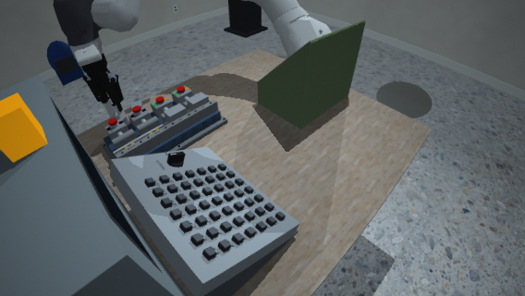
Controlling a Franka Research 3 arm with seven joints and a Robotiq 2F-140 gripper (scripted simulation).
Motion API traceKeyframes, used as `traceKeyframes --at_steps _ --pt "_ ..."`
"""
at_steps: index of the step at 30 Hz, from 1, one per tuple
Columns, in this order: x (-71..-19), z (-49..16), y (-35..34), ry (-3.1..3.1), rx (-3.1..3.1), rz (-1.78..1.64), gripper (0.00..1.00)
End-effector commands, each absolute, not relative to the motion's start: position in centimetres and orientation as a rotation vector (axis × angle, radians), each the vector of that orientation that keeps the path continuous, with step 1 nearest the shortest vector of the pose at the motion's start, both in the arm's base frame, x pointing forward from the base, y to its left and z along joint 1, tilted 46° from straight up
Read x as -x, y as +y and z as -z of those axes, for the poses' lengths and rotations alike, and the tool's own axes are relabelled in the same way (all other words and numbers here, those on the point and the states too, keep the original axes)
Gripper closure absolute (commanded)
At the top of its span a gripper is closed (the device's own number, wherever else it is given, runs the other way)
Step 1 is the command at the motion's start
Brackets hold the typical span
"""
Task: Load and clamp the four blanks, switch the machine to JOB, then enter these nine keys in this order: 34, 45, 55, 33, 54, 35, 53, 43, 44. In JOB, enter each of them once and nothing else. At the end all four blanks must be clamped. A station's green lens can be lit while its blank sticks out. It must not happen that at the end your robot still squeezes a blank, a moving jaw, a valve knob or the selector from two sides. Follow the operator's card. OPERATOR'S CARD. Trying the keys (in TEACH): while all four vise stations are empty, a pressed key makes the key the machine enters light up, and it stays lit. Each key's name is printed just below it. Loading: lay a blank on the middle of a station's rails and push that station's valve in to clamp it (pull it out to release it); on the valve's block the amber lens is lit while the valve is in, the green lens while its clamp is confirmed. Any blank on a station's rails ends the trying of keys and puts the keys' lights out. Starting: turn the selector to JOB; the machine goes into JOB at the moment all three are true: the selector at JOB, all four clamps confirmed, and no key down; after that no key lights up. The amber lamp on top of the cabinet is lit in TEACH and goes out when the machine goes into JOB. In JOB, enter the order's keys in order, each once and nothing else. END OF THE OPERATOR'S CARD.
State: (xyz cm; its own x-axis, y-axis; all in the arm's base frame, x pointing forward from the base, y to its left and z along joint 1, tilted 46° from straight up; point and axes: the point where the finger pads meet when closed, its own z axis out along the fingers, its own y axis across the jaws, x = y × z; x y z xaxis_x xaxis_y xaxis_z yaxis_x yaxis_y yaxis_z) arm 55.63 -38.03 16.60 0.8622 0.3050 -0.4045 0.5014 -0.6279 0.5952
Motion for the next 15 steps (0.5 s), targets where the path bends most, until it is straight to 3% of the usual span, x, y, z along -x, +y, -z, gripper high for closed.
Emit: traceKeyframes --at_steps 1,15 --pt "-55.7 -16.8 -38.1 0.577 -2.291 0.342 1.0" --pt "-55.9 -19.5 -35.2 0.577 -2.291 0.342 1.0"
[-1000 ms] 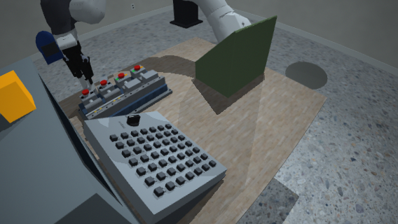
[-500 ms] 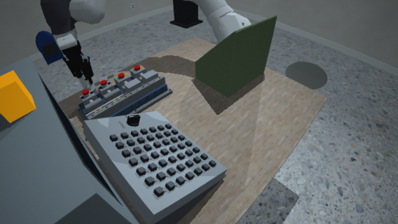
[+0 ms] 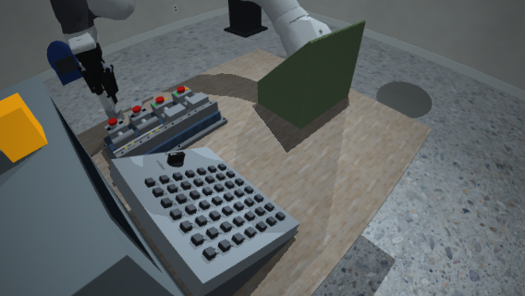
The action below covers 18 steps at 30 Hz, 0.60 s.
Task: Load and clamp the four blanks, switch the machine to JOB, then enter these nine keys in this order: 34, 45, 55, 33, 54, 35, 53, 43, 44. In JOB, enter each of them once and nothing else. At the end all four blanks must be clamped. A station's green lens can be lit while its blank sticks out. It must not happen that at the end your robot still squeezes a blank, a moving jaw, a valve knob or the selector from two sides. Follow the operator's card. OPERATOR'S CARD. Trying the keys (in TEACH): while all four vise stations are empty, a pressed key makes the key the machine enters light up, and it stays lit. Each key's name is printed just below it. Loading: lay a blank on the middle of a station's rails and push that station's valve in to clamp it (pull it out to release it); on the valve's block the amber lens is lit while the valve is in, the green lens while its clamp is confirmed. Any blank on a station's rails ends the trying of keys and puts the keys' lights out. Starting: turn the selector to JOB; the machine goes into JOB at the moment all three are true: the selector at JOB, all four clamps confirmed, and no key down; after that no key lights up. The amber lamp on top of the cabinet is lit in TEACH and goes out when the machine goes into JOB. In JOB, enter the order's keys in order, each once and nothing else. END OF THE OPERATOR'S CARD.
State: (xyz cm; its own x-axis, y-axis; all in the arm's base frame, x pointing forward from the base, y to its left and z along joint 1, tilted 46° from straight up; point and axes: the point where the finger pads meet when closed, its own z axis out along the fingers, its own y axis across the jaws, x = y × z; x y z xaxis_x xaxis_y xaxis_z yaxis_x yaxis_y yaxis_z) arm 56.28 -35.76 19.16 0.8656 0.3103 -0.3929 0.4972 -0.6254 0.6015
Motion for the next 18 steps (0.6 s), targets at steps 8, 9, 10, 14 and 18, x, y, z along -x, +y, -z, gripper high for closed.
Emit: traceKeyframes --at_steps 8,9,10,14,18 --pt "-56.3 -23.4 -31.2 0.577 -2.291 0.342 1.0" --pt "-56.4 -23.9 -30.7 0.577 -2.291 0.342 1.0" --pt "-56.4 -24.3 -30.2 0.577 -2.291 0.342 1.0" --pt "-56.6 -26.0 -28.5 0.577 -2.291 0.342 1.0" --pt "-56.7 -26.7 -27.8 0.577 -2.291 0.342 1.0"
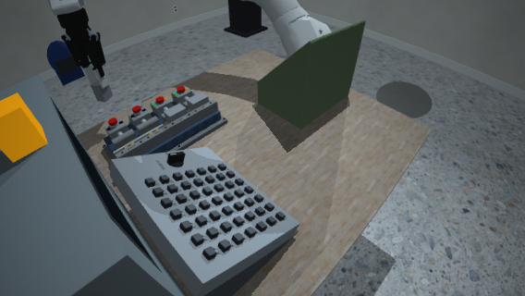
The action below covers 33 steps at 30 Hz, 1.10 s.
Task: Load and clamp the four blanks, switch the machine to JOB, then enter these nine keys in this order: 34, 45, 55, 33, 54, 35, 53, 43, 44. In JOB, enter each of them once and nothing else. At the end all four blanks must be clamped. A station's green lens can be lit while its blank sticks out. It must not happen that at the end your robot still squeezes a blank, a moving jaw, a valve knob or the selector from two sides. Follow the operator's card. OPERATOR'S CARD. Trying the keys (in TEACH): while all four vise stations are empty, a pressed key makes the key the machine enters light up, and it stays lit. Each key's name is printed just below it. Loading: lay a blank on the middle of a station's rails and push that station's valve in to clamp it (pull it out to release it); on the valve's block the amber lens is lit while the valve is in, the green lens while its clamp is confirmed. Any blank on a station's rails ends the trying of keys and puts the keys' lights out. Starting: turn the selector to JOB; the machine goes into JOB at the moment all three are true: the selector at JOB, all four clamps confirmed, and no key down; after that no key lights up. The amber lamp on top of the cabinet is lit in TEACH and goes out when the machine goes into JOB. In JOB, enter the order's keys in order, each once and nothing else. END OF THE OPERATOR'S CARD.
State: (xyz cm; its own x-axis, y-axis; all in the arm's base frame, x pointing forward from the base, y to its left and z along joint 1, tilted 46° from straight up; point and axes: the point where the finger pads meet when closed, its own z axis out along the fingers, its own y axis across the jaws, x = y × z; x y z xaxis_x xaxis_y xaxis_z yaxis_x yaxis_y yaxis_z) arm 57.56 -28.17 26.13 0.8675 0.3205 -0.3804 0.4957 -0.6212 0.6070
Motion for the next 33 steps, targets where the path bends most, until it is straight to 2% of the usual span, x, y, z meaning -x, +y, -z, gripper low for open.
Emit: traceKeyframes --at_steps 1,18,31,33 --pt "-56.7 -27.0 -27.5 0.577 -2.291 0.342 1.0" --pt "-56.8 -27.7 -25.9 0.558 -2.295 0.333 1.0" --pt "-54.1 -17.2 -15.3 0.16 -2.347 0.174 1.0" --pt "-54.1 -17.2 -15.3 0.16 -2.347 0.174 1.0"
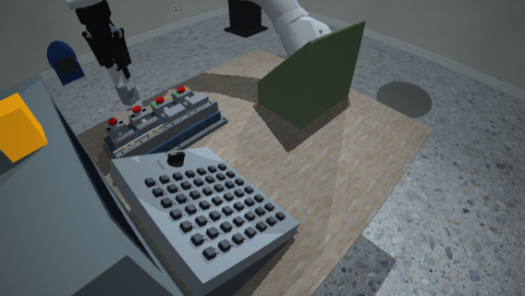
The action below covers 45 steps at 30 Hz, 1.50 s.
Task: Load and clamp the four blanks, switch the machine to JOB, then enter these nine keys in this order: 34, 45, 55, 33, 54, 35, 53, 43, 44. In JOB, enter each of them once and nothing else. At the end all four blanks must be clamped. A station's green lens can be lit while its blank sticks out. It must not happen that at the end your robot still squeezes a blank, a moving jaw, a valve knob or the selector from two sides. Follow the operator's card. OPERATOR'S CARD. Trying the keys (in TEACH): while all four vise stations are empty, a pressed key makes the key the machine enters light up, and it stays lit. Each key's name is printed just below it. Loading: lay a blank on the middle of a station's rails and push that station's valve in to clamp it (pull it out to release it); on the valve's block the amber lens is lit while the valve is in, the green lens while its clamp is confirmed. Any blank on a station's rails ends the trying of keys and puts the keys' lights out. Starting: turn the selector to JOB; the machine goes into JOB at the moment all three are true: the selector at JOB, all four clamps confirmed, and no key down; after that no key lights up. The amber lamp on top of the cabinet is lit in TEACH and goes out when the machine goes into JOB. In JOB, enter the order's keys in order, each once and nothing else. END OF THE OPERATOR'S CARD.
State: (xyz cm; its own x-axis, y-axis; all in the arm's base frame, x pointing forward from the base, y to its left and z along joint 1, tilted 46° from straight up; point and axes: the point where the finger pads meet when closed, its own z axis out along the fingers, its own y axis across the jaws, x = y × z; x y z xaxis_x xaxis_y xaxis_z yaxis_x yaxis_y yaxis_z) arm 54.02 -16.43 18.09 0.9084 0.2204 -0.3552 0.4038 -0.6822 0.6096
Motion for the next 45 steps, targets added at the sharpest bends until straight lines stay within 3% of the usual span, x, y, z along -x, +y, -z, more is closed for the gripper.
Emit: traceKeyframes --at_steps 1,45 --pt "-53.7 -16.5 -14.6 0.128 -2.348 0.163 1.0" --pt "-52.4 -14.3 -12.4 -0.082 -2.336 0.066 1.0"
